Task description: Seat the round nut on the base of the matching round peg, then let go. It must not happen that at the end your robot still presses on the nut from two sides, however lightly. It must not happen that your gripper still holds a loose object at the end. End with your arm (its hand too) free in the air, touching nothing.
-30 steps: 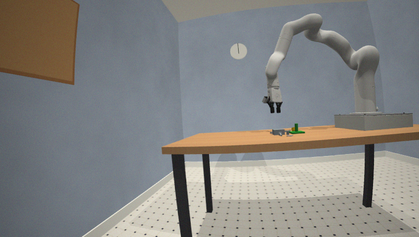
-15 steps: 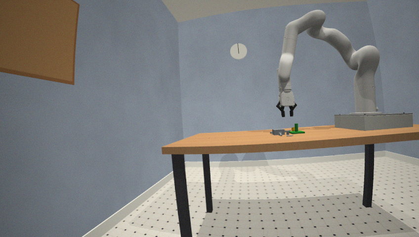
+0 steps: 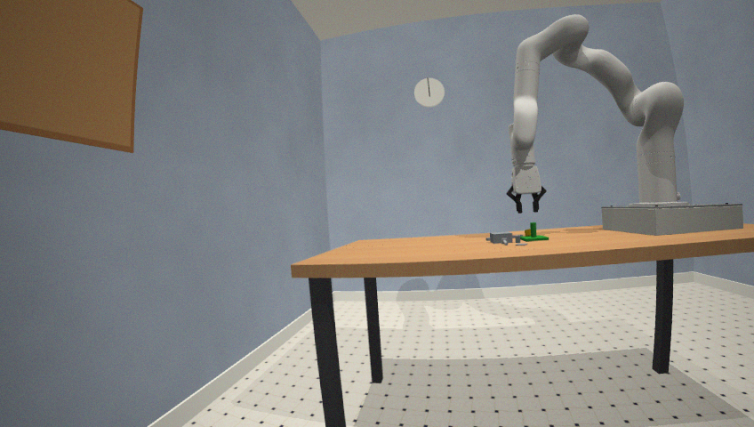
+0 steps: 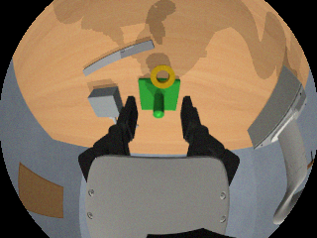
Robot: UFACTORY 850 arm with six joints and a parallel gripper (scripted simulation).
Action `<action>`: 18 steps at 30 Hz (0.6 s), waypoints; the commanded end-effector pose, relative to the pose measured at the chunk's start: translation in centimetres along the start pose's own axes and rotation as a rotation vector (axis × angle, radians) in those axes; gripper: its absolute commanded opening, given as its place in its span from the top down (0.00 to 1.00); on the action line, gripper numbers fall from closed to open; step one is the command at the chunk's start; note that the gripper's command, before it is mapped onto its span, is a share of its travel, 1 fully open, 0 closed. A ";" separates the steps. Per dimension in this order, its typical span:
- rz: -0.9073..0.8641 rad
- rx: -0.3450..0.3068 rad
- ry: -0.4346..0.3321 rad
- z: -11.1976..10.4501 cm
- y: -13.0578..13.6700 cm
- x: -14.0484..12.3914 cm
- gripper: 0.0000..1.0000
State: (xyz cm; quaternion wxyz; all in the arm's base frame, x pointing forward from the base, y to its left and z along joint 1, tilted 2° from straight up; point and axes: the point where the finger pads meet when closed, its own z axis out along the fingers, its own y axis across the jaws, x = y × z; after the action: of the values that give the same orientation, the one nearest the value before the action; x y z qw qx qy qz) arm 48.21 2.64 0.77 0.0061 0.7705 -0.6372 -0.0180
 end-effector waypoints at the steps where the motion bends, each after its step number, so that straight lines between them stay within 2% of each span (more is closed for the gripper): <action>1: 0.015 0.001 0.007 0.0 0.2 -0.1 0.40; 18: 0.030 0.000 0.007 0.1 0.5 -0.1 0.40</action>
State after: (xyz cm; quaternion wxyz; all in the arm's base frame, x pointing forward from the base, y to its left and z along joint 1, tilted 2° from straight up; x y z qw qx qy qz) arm 47.61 2.68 0.64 0.0089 0.7609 -0.6486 -0.0158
